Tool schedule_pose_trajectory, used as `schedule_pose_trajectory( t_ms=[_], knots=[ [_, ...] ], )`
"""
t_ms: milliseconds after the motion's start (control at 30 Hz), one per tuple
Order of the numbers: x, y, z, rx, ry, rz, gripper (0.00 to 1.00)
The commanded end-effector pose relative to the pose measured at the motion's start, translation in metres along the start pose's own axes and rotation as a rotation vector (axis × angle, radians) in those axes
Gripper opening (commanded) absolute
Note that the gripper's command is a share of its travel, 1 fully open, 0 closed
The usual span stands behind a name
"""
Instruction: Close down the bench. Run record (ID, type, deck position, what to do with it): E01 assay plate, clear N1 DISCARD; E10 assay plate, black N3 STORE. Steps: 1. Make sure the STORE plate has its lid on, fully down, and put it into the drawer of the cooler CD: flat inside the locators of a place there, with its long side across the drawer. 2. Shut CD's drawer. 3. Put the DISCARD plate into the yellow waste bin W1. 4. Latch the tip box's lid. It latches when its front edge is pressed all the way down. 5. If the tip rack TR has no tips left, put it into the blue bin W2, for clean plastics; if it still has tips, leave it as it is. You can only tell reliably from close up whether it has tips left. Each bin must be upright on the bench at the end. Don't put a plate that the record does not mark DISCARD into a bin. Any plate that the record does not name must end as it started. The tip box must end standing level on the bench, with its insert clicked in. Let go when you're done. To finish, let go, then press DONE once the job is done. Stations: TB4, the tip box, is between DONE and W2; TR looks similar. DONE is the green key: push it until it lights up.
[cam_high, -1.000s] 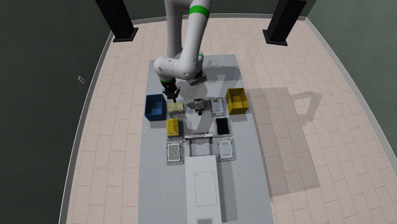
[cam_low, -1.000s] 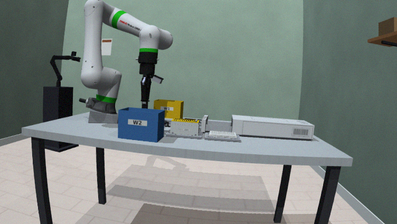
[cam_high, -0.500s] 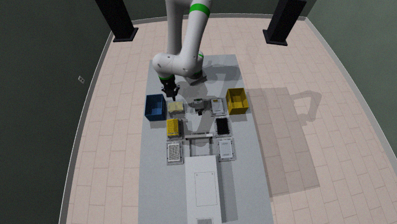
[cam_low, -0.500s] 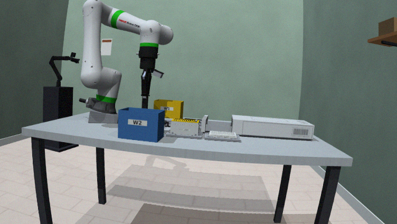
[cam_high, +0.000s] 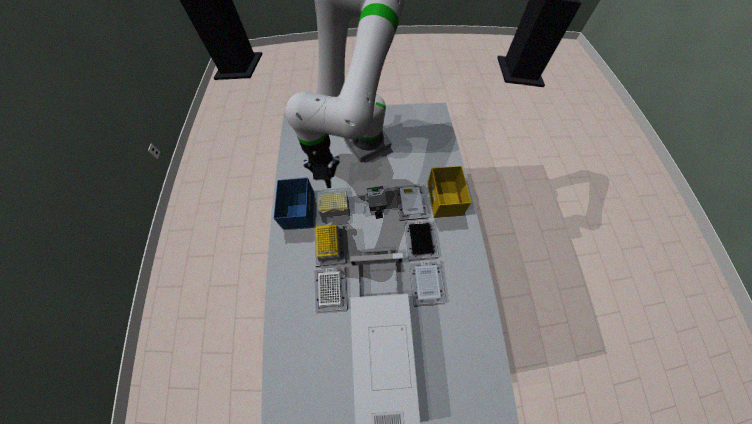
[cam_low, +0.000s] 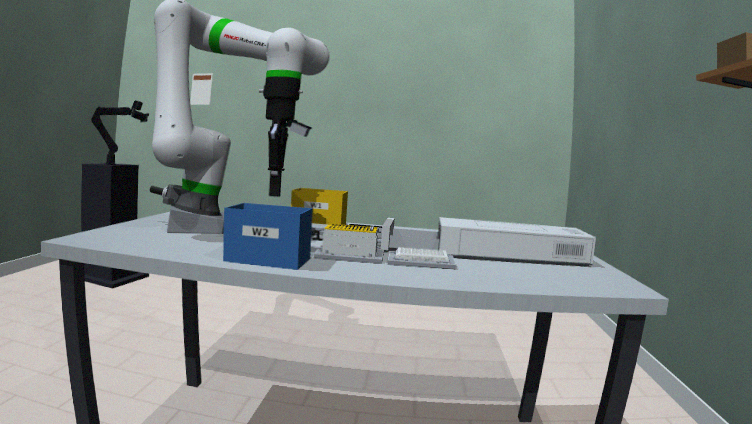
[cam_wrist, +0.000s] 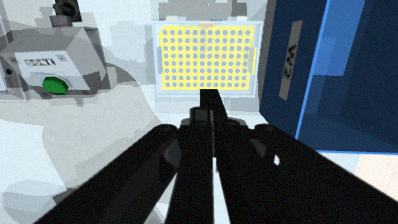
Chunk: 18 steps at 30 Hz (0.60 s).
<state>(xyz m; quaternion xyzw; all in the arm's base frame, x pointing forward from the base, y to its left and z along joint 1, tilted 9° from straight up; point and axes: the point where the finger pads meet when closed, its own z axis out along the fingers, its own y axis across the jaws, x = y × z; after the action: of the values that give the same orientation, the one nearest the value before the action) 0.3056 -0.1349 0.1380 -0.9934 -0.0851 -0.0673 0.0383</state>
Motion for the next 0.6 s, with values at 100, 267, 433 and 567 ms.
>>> schedule_pose_trajectory(
  t_ms=[100, 267, 433, 567],
  knots=[
    [0.000, 0.000, -0.010, -0.001, 0.001, 0.000, 0.10],
    [0.000, 0.000, -0.016, -0.001, 0.001, 0.000, 0.10],
    [0.000, 0.000, -0.017, -0.001, 0.001, 0.000, 0.10],
    [0.000, 0.000, -0.017, -0.001, 0.001, 0.000, 0.10]
  ],
)
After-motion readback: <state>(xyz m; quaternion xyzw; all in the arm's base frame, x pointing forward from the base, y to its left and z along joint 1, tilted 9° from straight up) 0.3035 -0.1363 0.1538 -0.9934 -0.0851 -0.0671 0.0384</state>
